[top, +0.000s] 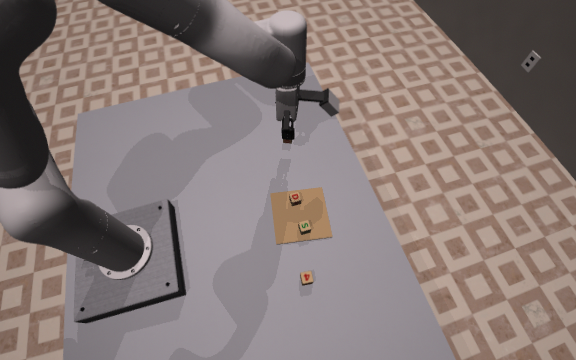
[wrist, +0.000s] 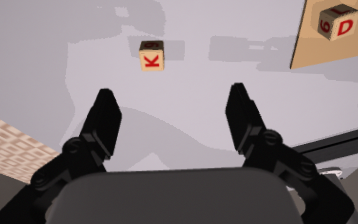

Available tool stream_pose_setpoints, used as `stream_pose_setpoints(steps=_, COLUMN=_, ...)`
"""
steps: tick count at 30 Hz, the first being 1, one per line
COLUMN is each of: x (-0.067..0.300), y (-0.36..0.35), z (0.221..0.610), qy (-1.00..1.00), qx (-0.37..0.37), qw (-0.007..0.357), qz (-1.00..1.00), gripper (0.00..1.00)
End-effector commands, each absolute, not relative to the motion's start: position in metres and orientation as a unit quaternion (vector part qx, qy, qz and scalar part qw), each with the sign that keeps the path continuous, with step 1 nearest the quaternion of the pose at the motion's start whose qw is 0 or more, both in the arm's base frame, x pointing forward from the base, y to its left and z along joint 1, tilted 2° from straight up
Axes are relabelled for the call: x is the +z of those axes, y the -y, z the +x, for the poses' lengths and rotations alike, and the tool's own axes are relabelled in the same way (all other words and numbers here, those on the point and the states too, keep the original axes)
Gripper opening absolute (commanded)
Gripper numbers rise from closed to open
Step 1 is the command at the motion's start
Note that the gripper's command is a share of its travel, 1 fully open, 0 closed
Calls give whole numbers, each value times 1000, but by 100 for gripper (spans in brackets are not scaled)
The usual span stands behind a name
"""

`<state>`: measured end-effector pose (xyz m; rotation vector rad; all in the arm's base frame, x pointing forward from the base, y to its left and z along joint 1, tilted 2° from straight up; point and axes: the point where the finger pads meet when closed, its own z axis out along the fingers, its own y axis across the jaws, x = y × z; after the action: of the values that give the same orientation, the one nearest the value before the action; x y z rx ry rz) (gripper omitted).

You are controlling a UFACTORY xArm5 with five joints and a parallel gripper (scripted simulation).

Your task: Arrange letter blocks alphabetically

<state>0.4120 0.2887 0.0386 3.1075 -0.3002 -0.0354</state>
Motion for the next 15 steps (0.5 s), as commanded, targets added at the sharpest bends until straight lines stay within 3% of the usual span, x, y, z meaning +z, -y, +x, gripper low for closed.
stream_pose_setpoints(steps=1, x=38, y=-308, z=410, qy=112, qx=-12, qw=11, qz=994, gripper=100)
stream_pose_setpoints(steps=3, x=38, y=-309, z=410, qy=113, qx=-12, qw=11, qz=993, gripper=100)
stream_pose_setpoints(steps=4, x=38, y=-309, z=410, qy=113, qx=-12, qw=11, qz=993, gripper=63)
stream_pose_setpoints(steps=15, x=38, y=-309, z=410, qy=113, qx=-12, qw=11, qz=993, gripper=63)
